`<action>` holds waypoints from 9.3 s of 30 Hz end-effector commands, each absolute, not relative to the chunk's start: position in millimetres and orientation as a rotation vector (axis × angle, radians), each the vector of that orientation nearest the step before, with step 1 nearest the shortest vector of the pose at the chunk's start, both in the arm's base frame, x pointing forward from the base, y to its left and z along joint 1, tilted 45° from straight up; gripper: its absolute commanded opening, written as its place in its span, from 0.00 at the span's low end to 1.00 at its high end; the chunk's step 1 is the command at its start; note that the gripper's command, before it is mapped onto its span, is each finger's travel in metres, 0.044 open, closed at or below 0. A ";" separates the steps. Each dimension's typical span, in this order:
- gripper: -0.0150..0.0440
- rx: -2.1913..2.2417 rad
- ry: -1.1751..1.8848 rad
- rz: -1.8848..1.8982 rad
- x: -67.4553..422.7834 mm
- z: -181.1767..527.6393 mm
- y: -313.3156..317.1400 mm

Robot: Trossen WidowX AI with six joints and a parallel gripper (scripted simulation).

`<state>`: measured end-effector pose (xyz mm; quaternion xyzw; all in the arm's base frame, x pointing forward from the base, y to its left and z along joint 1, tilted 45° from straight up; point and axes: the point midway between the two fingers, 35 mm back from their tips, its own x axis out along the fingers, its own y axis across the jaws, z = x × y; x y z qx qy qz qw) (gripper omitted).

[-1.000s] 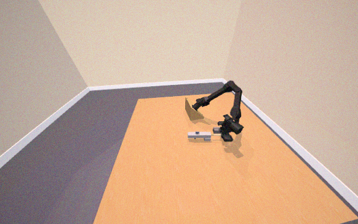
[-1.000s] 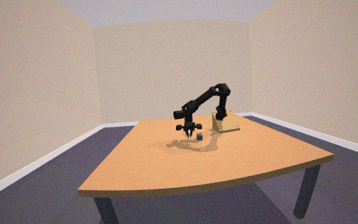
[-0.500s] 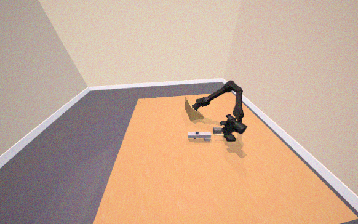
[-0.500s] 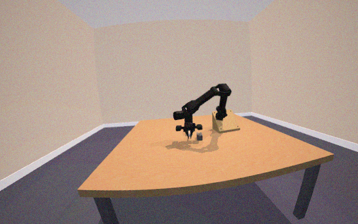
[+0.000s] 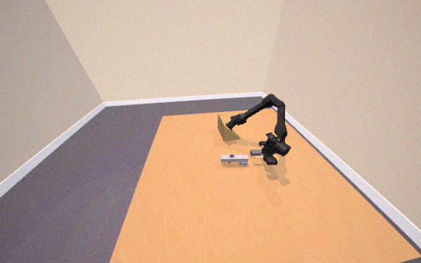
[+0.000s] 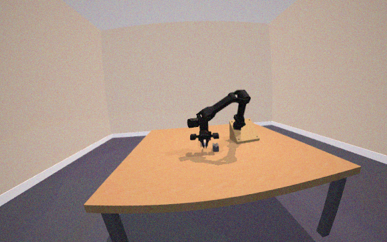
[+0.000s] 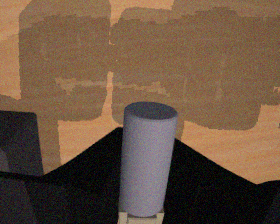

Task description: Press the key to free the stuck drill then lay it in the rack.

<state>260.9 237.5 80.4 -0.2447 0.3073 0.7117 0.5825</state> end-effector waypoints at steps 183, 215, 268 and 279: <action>0.25 -0.568 0.717 1.664 181.3 77.6 254.0; 0.25 -0.568 0.717 1.664 181.1 77.6 253.8; 0.25 -0.568 0.717 1.664 181.1 77.5 253.7; 0.25 -0.568 0.717 1.664 181.1 77.4 253.6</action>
